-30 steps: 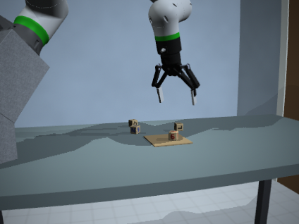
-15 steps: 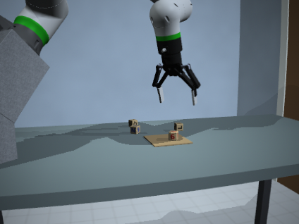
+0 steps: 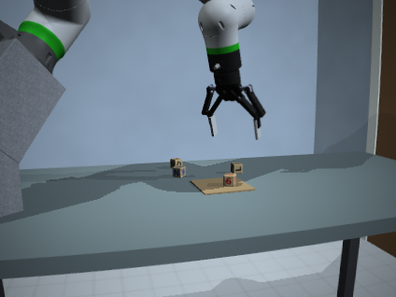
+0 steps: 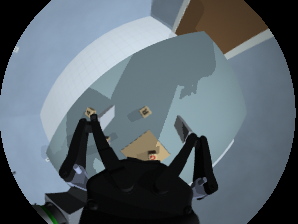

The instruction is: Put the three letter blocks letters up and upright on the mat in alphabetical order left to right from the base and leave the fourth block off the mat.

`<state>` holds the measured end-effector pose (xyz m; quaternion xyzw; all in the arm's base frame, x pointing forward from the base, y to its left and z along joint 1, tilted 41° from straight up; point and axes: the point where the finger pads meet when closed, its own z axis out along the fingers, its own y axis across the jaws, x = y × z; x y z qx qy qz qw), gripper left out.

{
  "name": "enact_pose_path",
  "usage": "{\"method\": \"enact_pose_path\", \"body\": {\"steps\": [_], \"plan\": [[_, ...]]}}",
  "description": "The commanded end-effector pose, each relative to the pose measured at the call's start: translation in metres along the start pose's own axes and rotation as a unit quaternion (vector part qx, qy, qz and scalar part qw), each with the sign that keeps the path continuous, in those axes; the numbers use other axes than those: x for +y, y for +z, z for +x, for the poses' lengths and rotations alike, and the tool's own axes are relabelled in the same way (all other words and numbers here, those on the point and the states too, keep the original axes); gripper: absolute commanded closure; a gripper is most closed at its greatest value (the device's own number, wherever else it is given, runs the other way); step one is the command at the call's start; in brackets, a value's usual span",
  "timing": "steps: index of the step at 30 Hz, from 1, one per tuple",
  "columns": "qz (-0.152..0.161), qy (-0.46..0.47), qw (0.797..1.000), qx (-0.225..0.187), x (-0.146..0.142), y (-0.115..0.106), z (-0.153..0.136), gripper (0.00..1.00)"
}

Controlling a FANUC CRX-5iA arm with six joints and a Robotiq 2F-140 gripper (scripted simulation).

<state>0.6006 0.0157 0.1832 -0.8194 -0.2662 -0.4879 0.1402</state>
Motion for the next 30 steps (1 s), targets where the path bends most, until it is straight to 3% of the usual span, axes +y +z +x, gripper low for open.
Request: {"method": "enact_pose_path", "body": {"steps": [1, 17, 20, 25, 27, 30], "plan": [[0.000, 0.000, 1.000, 0.000, 0.000, 0.000, 0.000, 0.00], [0.000, 0.000, 1.000, 0.000, 0.001, 0.000, -0.002, 0.00], [0.004, -0.001, 1.000, -0.010, 0.021, -0.003, -0.060, 0.00], [0.004, -0.001, 1.000, -0.010, 0.024, -0.004, -0.068, 0.00], [0.005, 0.000, 1.000, -0.007, 0.039, -0.011, -0.116, 0.00], [0.004, 0.000, 1.000, -0.005, 0.042, -0.013, -0.127, 0.00]]}}
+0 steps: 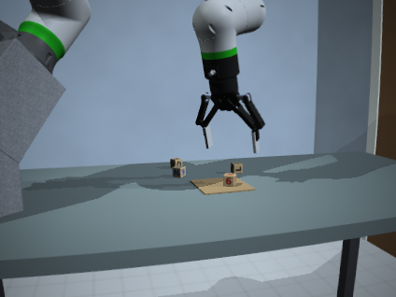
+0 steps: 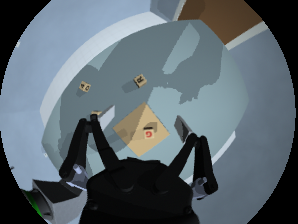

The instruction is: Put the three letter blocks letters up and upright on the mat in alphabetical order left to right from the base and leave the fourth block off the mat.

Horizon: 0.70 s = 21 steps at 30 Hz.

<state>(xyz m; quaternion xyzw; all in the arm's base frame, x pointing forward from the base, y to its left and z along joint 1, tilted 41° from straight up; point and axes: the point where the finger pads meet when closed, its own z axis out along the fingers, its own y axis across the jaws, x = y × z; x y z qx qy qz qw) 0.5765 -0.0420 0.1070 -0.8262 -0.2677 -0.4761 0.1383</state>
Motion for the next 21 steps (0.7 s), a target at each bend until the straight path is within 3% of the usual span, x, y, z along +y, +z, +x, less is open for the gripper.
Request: {"method": "enact_pose_path", "body": {"steps": [1, 21], "plan": [[0.001, -0.001, 1.000, 0.013, 0.016, -0.007, -0.052, 0.00], [-0.001, -0.001, 1.000, 0.017, 0.018, -0.009, -0.062, 0.00]]}}
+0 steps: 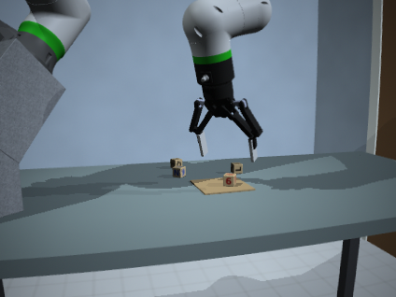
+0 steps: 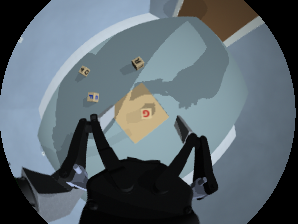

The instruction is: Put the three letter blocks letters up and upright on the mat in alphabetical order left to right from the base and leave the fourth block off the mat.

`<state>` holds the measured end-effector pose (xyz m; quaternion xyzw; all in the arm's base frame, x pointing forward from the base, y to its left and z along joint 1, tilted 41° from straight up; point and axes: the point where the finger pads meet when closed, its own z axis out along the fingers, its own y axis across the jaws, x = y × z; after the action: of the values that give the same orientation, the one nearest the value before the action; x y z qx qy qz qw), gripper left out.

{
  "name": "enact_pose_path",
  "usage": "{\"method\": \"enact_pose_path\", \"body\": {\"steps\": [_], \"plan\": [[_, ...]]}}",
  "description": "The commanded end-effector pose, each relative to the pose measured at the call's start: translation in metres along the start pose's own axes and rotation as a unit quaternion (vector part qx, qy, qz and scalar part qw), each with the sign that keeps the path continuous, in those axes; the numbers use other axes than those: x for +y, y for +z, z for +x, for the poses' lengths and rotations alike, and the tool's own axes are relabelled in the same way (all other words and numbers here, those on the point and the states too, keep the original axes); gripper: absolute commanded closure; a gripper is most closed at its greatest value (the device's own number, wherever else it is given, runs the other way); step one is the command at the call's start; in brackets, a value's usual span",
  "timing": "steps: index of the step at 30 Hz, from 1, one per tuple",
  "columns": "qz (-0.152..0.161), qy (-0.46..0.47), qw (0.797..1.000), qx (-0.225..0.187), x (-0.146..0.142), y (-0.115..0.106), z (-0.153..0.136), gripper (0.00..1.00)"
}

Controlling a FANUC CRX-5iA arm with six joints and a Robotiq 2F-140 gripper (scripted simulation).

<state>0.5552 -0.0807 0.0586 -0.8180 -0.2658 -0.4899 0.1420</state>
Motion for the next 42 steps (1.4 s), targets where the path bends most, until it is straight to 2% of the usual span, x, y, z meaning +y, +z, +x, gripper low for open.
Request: {"method": "enact_pose_path", "body": {"steps": [1, 42], "plan": [[0.000, 0.000, 1.000, 0.000, 0.0002, -0.0001, 0.0000, 0.00], [-0.003, 0.016, 1.000, -0.003, -0.0033, -0.0011, 0.0007, 0.00]]}}
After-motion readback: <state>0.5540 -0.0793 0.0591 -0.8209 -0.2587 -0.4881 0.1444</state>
